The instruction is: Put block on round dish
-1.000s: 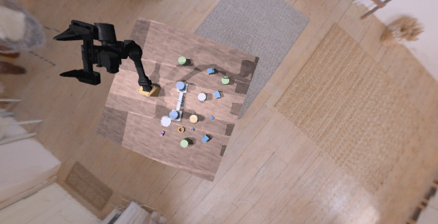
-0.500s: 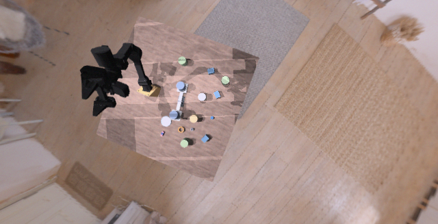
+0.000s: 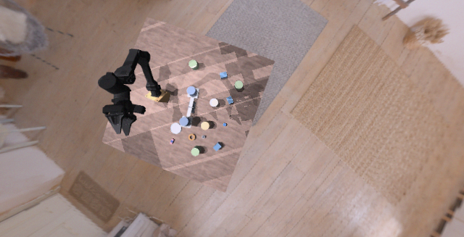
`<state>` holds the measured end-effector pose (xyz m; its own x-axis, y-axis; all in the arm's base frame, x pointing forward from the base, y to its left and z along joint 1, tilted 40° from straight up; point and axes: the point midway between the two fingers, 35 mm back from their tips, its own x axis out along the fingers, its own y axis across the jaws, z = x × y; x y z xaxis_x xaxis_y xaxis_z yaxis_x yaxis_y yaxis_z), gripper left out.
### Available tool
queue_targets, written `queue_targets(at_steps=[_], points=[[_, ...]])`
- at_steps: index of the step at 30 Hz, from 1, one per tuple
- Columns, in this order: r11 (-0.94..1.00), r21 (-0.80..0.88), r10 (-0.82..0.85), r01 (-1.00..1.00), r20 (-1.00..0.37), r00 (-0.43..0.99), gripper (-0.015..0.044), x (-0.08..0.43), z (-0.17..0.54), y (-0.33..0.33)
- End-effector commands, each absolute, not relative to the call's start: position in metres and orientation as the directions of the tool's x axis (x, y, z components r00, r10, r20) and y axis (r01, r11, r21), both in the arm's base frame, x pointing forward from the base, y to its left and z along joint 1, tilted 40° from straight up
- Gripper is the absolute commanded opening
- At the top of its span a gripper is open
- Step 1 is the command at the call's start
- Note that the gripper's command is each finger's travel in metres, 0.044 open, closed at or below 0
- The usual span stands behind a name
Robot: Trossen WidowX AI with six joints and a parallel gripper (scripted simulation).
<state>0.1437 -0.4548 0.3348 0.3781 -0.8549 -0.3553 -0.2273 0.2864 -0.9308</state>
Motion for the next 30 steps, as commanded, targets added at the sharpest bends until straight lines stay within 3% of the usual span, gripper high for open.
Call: queue_targets(at_steps=[1,16,30], points=[[0.399,-0.888,-0.79,-0.23,-0.46,0.406,0.044,0.143,0.298,-0.447],[0.74,-0.632,-0.468,-0.232,-0.731,0.497,0.044,0.141,0.19,-0.39],[0.942,-0.277,-0.121,-0.19,-0.807,0.578,0.044,0.137,0.126,-0.316]])
